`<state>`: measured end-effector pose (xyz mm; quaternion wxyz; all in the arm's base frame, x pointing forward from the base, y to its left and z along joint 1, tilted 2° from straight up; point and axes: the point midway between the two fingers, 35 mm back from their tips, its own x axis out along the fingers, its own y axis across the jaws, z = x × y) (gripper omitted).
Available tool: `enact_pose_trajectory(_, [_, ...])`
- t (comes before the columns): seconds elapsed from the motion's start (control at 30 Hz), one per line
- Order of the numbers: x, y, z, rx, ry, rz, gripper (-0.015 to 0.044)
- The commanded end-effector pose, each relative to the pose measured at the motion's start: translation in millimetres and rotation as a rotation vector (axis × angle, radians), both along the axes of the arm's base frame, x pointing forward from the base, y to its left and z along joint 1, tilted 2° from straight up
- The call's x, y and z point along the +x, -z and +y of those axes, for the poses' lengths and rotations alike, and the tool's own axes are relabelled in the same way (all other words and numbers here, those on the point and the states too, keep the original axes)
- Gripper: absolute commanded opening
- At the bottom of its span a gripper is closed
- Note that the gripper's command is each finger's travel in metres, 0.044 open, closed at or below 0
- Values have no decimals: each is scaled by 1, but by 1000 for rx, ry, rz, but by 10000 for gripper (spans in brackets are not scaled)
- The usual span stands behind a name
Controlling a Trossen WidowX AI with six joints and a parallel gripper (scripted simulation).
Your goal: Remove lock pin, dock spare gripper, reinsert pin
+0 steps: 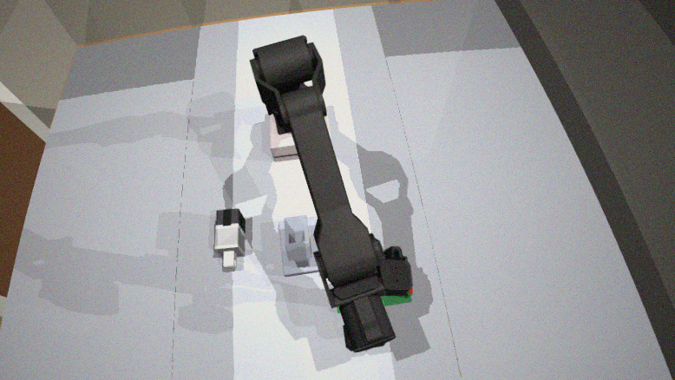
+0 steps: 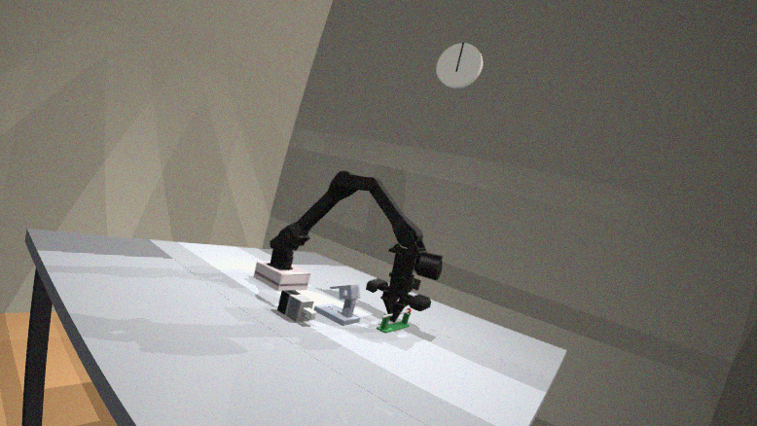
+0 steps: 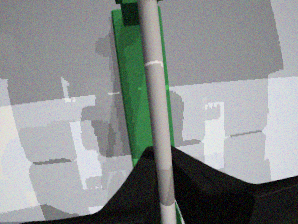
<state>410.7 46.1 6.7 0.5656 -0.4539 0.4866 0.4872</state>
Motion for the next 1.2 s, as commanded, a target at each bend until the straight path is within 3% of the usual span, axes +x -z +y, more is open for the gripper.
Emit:
enact_pose_trajectory(0.0, [-1,5,-1,-1,-5,7,0])
enact_pose_trajectory(0.57, [0,0,0,0,0,0,0])
enact_pose_trajectory(1.1, [-1,-12,0,0,0,1,420])
enact_pose_trajectory(1.17, [-2,-15,0,0,0,9,440])
